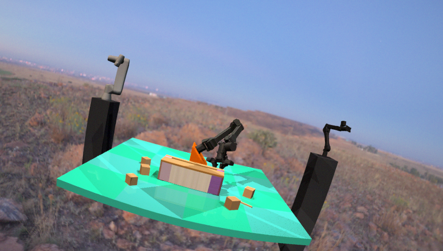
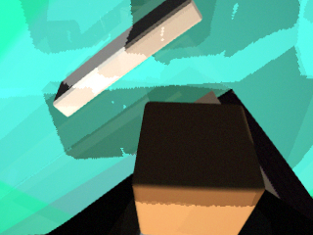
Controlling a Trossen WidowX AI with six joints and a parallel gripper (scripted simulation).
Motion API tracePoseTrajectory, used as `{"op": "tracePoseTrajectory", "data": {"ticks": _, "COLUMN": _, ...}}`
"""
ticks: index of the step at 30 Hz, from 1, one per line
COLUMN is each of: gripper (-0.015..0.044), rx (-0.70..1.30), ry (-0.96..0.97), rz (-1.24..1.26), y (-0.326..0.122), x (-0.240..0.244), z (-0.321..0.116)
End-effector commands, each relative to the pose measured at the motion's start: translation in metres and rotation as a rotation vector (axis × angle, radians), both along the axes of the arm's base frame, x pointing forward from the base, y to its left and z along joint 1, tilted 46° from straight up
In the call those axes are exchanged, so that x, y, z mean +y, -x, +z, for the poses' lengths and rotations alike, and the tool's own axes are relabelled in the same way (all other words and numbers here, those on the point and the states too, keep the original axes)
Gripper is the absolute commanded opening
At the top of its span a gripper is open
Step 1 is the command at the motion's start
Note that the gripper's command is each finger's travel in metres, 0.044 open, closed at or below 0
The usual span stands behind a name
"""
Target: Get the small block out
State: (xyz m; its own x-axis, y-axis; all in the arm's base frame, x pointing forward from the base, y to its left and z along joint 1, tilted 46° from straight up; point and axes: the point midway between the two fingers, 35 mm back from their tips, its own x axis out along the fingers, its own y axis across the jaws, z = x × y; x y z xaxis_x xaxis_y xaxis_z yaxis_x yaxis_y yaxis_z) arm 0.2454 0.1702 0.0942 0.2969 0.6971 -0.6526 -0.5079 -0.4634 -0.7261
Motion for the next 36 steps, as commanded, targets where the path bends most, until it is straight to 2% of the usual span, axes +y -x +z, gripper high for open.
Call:
{"op": "tracePoseTrajectory", "data": {"ticks": 1, "gripper": 0.0000, "rx": 0.091, "ry": -0.046, "rz": -0.081, "y": 0.000, "x": -0.003, "z": 0.003}}
{"op": "tracePoseTrajectory", "data": {"ticks": 36, "gripper": 0.0000, "rx": 1.128, "ry": -0.453, "rz": -0.961, "y": 0.009, "x": -0.033, "z": 0.005}}
